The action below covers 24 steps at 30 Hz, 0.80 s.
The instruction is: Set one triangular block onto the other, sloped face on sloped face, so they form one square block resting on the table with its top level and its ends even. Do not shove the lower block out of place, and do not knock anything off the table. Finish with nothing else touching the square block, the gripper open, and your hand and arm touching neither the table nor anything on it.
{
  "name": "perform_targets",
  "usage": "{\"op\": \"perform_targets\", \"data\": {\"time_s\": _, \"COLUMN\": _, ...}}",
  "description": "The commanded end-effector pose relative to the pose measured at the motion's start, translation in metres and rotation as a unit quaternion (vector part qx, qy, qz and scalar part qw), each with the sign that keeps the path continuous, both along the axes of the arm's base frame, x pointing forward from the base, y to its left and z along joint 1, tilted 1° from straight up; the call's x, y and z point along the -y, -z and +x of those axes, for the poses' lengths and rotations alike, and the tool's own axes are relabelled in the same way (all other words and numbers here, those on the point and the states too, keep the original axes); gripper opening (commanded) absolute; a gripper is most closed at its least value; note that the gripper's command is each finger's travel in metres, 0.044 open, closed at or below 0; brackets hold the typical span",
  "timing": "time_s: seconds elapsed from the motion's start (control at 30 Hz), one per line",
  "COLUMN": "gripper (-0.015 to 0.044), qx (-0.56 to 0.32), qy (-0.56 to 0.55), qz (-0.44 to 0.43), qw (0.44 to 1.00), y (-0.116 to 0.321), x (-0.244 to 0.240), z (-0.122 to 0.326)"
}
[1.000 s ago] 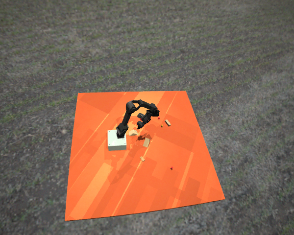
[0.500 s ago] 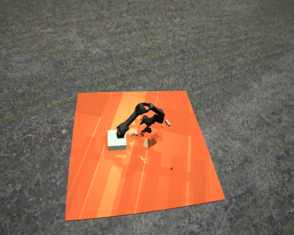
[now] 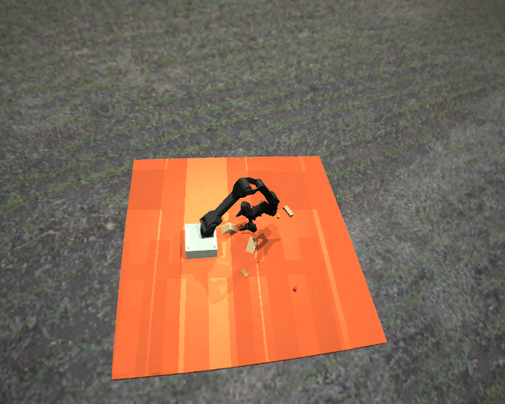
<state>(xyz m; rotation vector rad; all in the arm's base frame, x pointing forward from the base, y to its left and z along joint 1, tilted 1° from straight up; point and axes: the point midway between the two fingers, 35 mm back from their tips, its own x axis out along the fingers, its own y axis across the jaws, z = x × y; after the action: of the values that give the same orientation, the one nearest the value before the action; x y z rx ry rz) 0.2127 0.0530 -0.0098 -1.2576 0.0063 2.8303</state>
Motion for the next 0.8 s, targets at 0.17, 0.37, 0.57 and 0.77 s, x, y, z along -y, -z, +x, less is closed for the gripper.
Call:
{"op": "perform_targets", "data": {"time_s": 0.17, "gripper": 0.044, "qx": -0.007, "qy": 0.003, "qz": 0.0, "qw": 1.0, "y": 0.038, "x": -0.002, "z": -0.042}}
{"op": "perform_targets", "data": {"time_s": 0.37, "gripper": 0.044, "qx": -0.007, "qy": 0.003, "qz": 0.0, "qw": 1.0, "y": 0.044, "x": -0.002, "z": -0.05}}
{"op": "perform_targets", "data": {"time_s": 0.57, "gripper": 0.0414, "qx": -0.006, "qy": -0.001, "qz": 0.0, "qw": 1.0, "y": 0.043, "x": -0.001, "z": -0.048}}
{"op": "perform_targets", "data": {"time_s": 0.77, "gripper": 0.0256, "qx": -0.006, "qy": -0.001, "qz": 0.0, "qw": 1.0, "y": 0.043, "x": -0.001, "z": -0.048}}
